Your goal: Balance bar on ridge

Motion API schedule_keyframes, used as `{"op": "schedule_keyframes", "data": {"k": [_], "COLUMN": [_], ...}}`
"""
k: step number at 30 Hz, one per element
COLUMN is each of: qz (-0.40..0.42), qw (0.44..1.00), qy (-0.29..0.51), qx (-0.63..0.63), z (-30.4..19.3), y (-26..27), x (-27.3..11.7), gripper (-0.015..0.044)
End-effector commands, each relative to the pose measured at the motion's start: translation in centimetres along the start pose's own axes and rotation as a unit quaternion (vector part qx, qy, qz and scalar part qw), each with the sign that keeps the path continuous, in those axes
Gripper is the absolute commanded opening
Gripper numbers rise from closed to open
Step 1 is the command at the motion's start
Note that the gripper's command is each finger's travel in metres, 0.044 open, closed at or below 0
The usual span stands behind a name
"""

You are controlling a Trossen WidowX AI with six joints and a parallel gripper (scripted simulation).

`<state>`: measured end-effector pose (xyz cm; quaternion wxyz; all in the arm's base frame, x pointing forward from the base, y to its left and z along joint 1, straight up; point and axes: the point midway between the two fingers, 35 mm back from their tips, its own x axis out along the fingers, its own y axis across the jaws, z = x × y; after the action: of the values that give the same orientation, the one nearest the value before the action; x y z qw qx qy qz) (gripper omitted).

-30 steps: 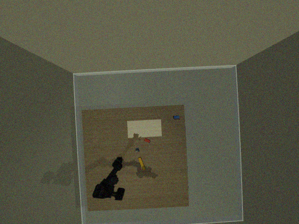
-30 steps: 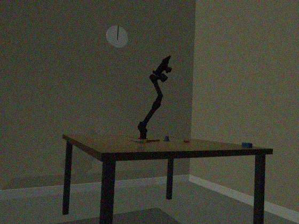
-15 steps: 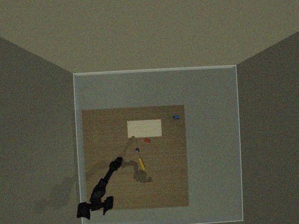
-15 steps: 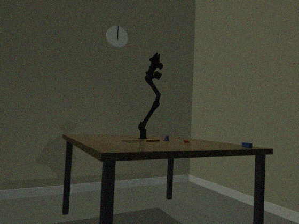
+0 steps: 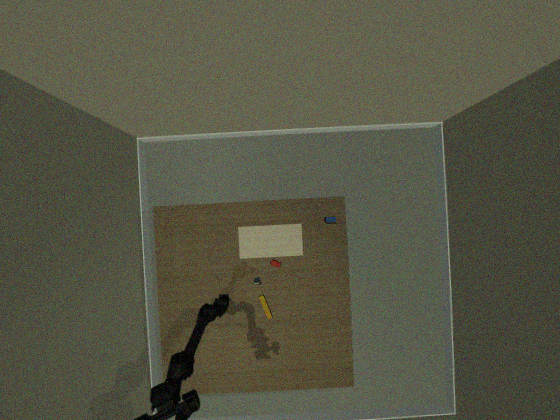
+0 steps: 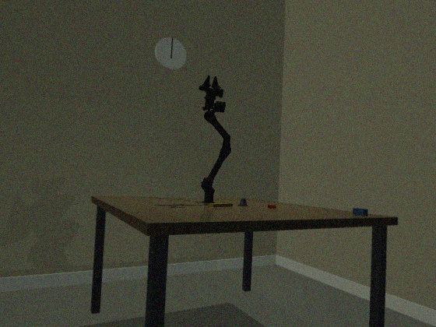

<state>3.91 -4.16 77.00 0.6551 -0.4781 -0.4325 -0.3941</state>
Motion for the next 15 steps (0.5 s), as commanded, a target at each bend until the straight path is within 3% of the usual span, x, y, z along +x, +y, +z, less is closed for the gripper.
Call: {"op": "schedule_keyframes", "data": {"k": [1,15], "qz": [-0.023,-0.084], "qw": [0.998,0.962], "qy": [0.031,0.132], "qx": [0.056,0.223], "z": [-2.8,-12.1], "y": [-1.2,-2.2], "x": [-0.3,-2.0], "gripper": [0.0315,0.0315]}}
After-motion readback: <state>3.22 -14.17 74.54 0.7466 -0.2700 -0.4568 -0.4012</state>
